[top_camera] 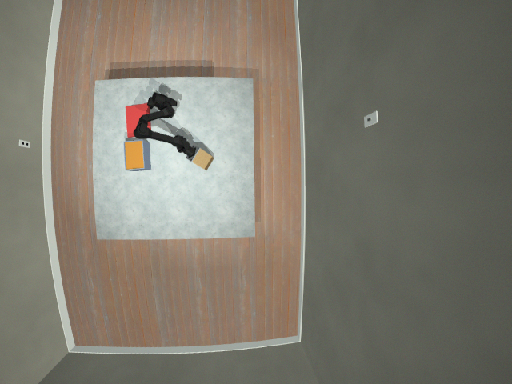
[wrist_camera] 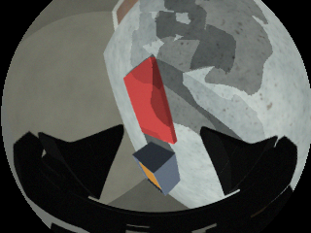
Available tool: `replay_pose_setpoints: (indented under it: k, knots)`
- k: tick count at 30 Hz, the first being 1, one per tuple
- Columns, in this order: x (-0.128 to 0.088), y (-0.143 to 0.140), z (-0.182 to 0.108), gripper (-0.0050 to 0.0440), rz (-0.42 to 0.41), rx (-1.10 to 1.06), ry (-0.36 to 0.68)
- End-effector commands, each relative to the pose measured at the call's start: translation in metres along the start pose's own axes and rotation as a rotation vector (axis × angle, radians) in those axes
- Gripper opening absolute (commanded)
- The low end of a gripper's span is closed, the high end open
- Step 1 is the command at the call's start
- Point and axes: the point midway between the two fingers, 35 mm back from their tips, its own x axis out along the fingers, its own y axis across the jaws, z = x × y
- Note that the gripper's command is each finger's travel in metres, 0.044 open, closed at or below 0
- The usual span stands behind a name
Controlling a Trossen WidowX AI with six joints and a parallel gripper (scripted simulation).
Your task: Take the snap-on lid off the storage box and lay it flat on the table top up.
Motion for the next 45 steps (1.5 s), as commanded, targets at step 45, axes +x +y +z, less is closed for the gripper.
replay_pose_setpoints:
  k: [45]
  knots:
    - [-0.006,0.02,-0.01,0.044,0.014,-0.246,0.004]
